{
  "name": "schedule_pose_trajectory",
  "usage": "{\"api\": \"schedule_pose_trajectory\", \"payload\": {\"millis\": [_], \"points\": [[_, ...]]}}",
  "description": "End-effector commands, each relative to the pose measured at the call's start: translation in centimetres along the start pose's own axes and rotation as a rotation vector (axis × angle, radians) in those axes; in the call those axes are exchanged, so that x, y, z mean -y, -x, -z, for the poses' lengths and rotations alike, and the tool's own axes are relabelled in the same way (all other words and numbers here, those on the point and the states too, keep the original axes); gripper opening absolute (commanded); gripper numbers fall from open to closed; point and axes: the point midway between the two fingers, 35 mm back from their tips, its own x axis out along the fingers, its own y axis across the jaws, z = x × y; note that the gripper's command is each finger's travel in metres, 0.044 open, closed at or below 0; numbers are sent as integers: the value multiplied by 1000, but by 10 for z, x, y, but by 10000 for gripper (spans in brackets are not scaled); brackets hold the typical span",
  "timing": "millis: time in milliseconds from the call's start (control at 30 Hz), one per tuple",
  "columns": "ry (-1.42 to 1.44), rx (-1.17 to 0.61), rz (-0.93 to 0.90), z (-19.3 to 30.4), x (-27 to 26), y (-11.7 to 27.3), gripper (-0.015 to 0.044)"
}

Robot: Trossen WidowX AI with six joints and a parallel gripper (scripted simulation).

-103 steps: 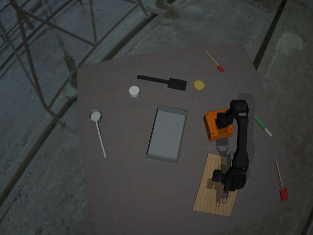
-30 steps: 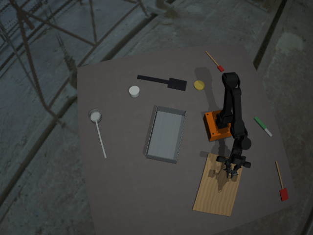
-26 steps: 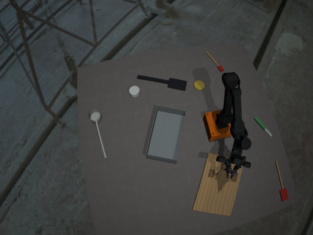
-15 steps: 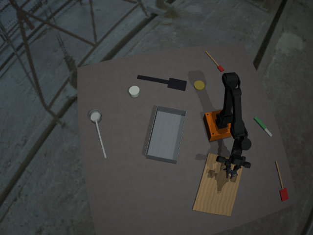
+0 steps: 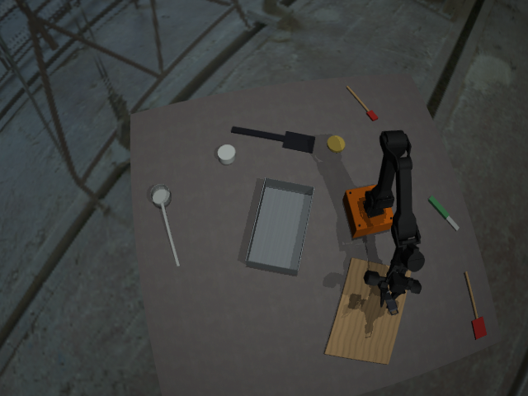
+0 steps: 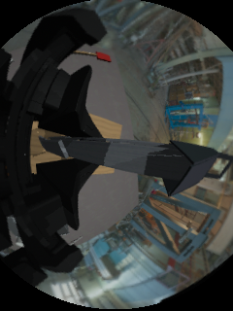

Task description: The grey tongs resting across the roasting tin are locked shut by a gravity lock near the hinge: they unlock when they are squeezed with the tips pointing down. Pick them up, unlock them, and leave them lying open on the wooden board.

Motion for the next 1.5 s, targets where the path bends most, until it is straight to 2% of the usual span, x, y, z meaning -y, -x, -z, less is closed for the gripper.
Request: {"api": "schedule_pose_trajectory", "payload": {"millis": [0, 767, 1467], "points": [[2, -49, -9, -3, -2, -5, -150], [22, -435, -21, 11, -3, -34, -150], [-15, -796, -31, 27, 1, -40, -150]]}}
